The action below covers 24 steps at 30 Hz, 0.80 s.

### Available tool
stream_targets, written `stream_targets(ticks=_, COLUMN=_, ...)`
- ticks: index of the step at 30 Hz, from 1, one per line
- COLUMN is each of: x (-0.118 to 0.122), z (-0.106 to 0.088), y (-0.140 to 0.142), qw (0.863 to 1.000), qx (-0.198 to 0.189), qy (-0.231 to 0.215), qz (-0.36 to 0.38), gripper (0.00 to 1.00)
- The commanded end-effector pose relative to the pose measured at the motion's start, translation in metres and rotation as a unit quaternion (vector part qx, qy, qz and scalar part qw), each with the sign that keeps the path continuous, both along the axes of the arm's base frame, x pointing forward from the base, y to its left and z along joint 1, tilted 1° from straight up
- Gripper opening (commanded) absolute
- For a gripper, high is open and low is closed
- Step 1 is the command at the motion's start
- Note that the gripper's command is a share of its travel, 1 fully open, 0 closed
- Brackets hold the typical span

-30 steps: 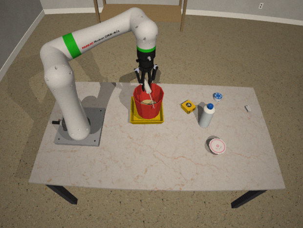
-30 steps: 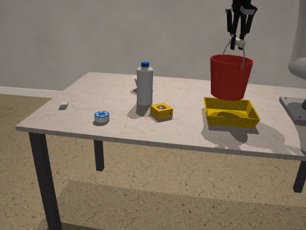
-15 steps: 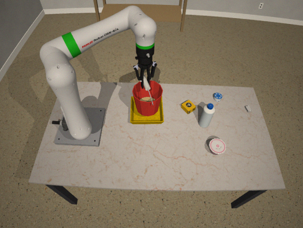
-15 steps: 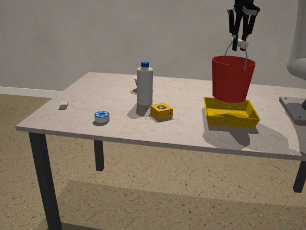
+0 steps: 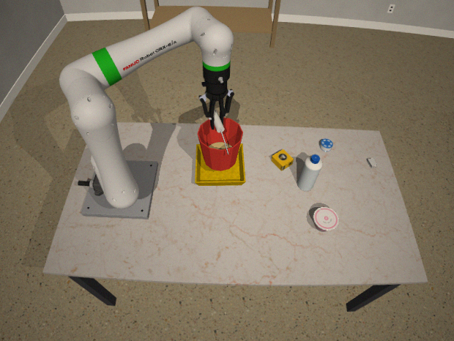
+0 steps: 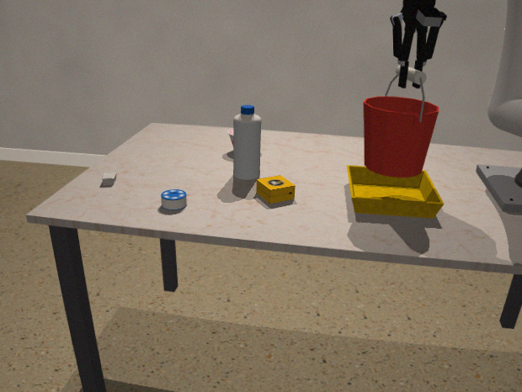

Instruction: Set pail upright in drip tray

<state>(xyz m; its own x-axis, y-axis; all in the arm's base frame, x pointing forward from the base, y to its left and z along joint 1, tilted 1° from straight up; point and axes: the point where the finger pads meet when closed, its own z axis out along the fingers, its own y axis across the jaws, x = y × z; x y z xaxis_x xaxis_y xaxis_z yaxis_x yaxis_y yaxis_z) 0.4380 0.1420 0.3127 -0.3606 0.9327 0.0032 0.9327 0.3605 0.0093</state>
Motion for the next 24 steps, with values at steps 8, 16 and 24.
stream_targets(ticks=8, x=-0.0011, z=0.0009, y=0.0046, qw=1.0, qx=0.0, qy=-0.001, qz=0.0, gripper=0.1)
stream_targets(ticks=16, x=-0.0015, z=0.0009, y=0.006, qw=1.0, qx=0.0, qy=-0.001, qz=0.0, gripper=0.1)
stream_targets(ticks=24, x=-0.0016, z=0.0009, y=0.0063, qw=1.0, qx=0.0, qy=-0.001, qz=0.0, gripper=0.1)
